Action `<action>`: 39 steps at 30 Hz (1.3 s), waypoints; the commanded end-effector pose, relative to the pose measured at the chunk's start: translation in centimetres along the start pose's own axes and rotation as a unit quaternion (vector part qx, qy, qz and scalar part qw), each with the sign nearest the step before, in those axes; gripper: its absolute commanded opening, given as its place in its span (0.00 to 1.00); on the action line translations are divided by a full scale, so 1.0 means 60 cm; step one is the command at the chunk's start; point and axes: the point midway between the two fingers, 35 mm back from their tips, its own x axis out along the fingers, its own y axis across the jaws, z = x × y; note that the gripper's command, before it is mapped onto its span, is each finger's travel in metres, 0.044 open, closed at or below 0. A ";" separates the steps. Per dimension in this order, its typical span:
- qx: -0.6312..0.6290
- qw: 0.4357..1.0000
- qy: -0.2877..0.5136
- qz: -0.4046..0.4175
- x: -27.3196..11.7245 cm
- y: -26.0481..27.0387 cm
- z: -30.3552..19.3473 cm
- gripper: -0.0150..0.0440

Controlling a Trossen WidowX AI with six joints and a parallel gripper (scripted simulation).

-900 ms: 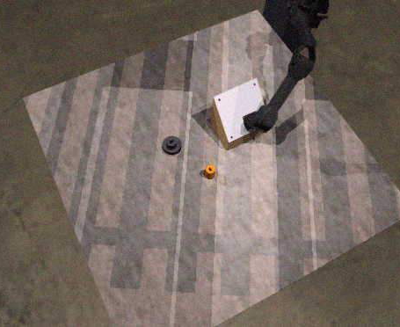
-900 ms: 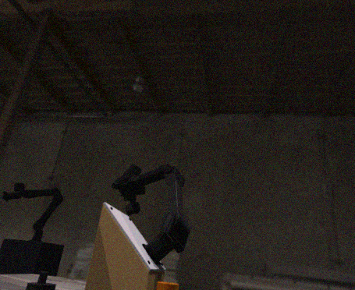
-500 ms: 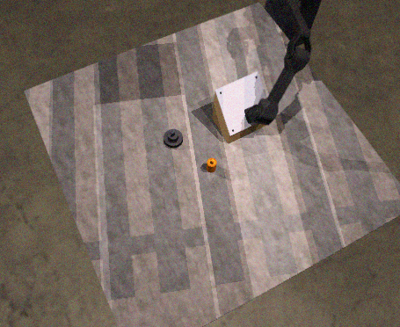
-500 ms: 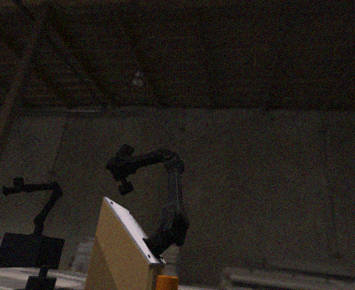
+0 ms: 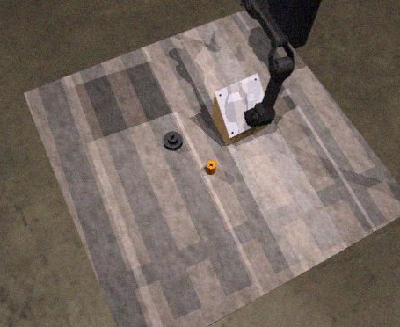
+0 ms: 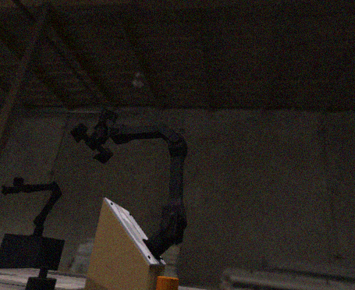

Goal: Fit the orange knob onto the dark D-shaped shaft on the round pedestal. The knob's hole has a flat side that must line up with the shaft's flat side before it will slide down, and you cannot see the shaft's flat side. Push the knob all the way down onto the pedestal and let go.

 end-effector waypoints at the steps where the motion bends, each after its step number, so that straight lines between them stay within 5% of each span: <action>1: -0.084 0.992 0.046 0.081 -0.082 0.079 -0.052 1.00; 11: -0.266 0.920 0.134 0.256 -0.307 0.196 -0.182 1.00; 20: -0.419 0.795 0.204 0.390 -0.529 0.206 -0.310 1.00; 29: -0.549 0.622 0.267 0.491 -0.743 0.122 -0.425 1.00; 39: -0.657 0.388 0.333 0.555 -0.939 -0.069 -0.510 1.00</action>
